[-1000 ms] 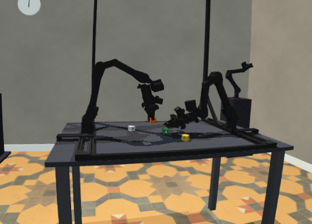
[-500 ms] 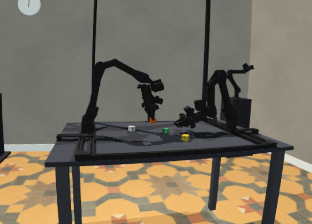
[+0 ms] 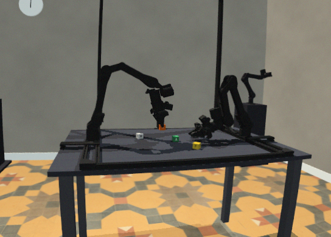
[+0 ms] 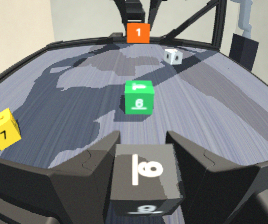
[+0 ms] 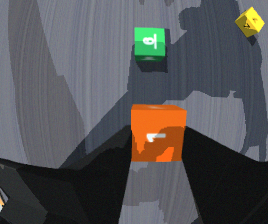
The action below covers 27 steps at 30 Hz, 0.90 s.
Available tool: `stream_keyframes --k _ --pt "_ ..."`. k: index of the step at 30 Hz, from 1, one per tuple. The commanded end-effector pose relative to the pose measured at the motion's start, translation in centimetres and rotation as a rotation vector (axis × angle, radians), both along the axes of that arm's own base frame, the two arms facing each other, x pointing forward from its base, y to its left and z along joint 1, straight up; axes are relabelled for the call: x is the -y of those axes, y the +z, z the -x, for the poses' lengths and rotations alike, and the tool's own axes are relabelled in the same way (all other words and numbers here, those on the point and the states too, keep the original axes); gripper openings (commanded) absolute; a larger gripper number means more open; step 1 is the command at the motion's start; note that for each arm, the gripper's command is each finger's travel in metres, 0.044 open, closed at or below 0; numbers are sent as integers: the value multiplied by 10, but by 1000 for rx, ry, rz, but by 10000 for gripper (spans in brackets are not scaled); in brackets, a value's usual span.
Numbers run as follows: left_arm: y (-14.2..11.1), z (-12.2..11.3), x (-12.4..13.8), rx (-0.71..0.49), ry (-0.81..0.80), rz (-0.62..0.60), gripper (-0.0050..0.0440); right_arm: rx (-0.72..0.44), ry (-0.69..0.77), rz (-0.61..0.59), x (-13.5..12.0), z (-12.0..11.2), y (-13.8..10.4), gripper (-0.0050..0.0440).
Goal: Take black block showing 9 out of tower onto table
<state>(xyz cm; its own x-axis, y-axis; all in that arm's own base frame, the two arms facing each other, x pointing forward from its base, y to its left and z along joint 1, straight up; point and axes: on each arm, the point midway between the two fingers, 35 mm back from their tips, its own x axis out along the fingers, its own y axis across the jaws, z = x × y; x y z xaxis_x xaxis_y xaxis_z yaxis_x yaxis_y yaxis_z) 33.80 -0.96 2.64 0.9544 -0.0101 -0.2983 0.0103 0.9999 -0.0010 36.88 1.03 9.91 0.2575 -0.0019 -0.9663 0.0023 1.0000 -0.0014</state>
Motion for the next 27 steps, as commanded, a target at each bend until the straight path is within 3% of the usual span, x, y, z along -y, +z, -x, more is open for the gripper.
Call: stream_keyframes --k 1,7,9,13,19,27 --pt "-15 0 0 -19 5 3 24 1 2 -1 0 0 0 0" --pt "-15 0 0 -19 5 3 168 1 2 -1 0 0 0 0" --pt "-15 0 0 -19 5 3 168 1 2 -1 0 0 0 0" --pt "-14 2 0 -19 5 3 264 1 2 -1 0 0 0 0" --pt "9 46 0 -8 4 -4 400 1 2 -1 0 0 0 0" --pt "10 48 0 -8 4 -5 400 1 2 -1 0 0 0 0"
